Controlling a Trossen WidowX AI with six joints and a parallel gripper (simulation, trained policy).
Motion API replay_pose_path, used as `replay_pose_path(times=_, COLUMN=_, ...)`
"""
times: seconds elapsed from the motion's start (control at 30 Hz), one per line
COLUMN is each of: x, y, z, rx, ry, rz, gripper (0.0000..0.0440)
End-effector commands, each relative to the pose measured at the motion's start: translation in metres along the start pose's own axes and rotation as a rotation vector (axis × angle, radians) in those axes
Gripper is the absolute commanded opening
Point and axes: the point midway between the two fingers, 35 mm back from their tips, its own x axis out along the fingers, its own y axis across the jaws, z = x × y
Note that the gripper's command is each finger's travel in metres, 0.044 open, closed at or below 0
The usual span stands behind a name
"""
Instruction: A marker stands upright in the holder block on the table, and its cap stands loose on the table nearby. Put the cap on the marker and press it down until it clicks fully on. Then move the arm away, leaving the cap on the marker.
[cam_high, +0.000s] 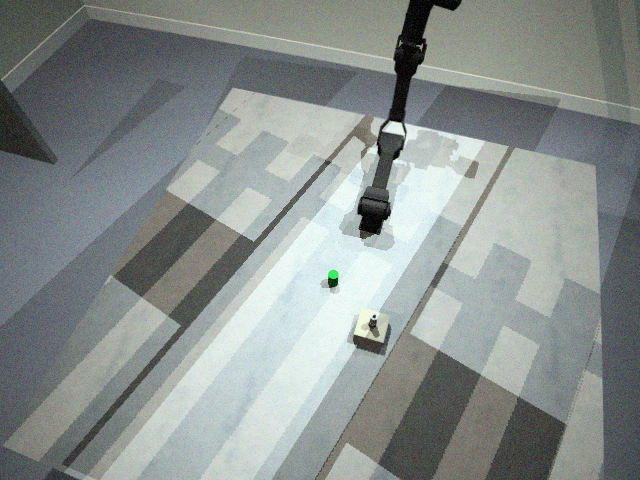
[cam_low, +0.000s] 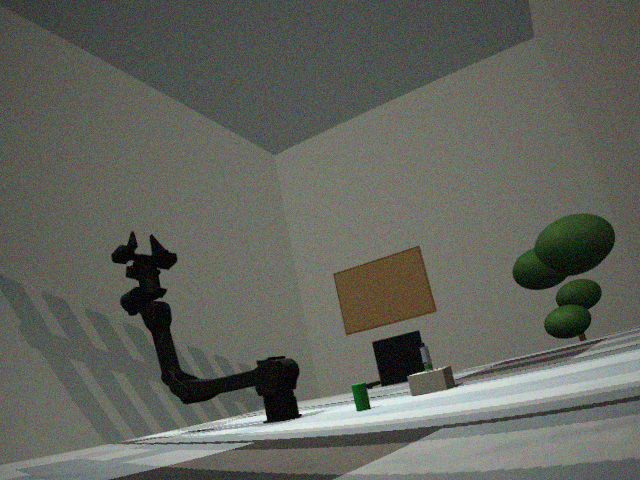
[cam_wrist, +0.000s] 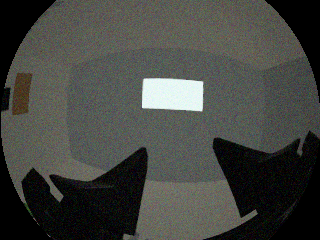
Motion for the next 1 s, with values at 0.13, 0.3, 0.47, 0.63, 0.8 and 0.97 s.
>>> replay_pose_path(times=0.13, x=0.002, y=0.006, z=-0.029, rx=0.021, ry=0.099, rz=0.04, gripper=0.0297)
replay_pose_path(times=0.3, x=0.001, y=0.009, z=-0.049, rx=0.036, ry=0.166, rz=0.065, gripper=0.0297)
replay_pose_path(times=0.47, x=0.0, y=0.013, z=-0.068, rx=0.053, ry=0.233, rz=0.089, gripper=0.0298)
replay_pose_path(times=0.63, x=-0.003, y=0.017, z=-0.086, rx=0.07, ry=0.298, rz=0.114, gripper=0.0298)
replay_pose_path(times=0.8, x=-0.006, y=0.021, z=-0.104, rx=0.089, ry=0.363, rz=0.138, gripper=0.0299)
replay_pose_path(times=0.97, x=-0.01, y=0.026, z=-0.122, rx=0.108, ry=0.426, rz=0.163, gripper=0.03)
